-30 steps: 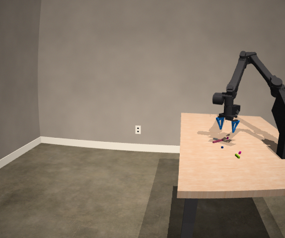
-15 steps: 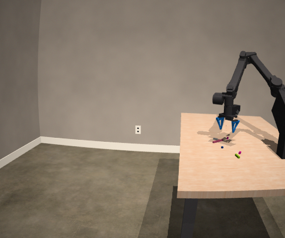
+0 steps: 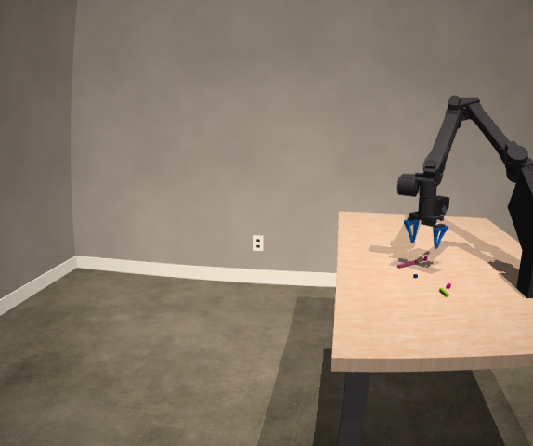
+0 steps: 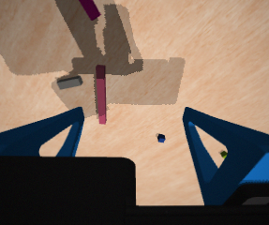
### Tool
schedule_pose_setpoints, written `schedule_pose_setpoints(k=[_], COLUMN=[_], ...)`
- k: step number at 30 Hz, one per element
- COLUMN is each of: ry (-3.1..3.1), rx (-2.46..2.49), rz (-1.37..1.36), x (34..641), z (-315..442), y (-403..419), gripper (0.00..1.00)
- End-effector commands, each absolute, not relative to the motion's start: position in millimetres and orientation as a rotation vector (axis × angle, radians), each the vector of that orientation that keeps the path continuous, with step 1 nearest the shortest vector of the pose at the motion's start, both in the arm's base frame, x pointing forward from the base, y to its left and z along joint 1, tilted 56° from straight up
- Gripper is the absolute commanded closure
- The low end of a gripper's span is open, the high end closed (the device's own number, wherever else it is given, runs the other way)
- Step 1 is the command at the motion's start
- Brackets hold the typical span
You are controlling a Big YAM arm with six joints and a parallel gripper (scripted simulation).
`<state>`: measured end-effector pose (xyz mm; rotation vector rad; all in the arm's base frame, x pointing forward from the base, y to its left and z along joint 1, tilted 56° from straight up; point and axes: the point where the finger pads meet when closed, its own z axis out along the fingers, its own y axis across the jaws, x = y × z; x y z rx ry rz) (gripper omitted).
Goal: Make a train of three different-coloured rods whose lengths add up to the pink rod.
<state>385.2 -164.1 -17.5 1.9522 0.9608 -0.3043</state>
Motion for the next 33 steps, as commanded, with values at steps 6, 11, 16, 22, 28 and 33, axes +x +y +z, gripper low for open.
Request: schedule_pose_setpoints(k=[6,11,16,22,28,33], ry=[0.972,0.972,0.972,0.972,0.978,1.007], rx=[1.945,1.945,1.945,1.945,1.943,1.932], rz=[-0.298,-0.298,-0.298,-0.298,-0.302,-0.327], x=[387.5,387.5,387.5,387.5,387.6,387.4], z=[-17.2,-17.2,-17.2,-17.2,-17.4,-20.7], y=[-157.9,-157.9,-157.9,-157.9,-157.6,-159.3], gripper=[0.00,0.00,0.00,0.00,0.00,0.00])
